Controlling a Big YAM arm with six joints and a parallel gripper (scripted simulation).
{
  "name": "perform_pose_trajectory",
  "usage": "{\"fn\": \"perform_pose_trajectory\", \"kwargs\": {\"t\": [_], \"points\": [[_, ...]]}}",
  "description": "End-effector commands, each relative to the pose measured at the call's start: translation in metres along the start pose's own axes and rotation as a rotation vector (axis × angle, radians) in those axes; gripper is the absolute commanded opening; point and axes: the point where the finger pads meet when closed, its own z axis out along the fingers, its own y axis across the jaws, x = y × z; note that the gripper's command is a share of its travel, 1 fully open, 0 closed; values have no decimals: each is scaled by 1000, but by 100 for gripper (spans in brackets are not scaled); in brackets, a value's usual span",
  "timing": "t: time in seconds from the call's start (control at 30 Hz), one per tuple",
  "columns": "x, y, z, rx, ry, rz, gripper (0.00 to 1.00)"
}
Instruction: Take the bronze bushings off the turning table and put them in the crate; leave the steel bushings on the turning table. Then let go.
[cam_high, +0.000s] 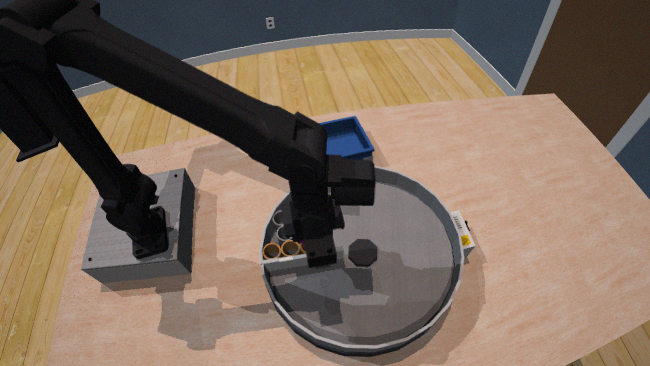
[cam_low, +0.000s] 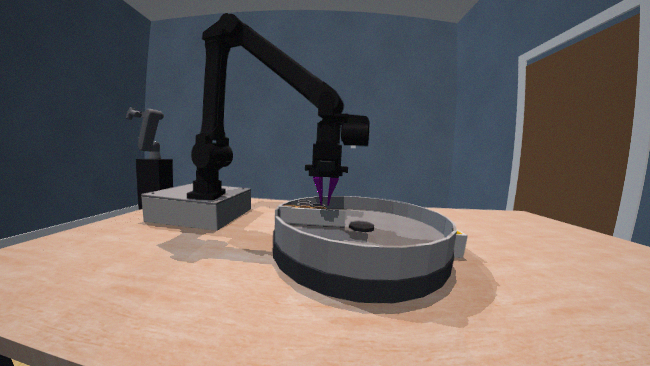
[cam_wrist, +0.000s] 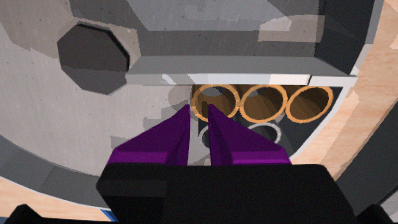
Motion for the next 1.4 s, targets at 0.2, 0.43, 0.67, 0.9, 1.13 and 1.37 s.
{"fn": "perform_pose_trajectory", "kwargs": {"t": [0.2,0.43,0.67,0.9,1.13,1.37], "points": [[-6,8,-10,-32,-10,-1,14],[-6,8,-10,-32,-10,-1,14],[-6,8,-10,-32,-10,-1,14],[-7,10,-10,-33,-11,-1,14],[-9,19,-10,-39,-12,-2,14],[-9,19,-10,-39,-12,-2,14]]}}
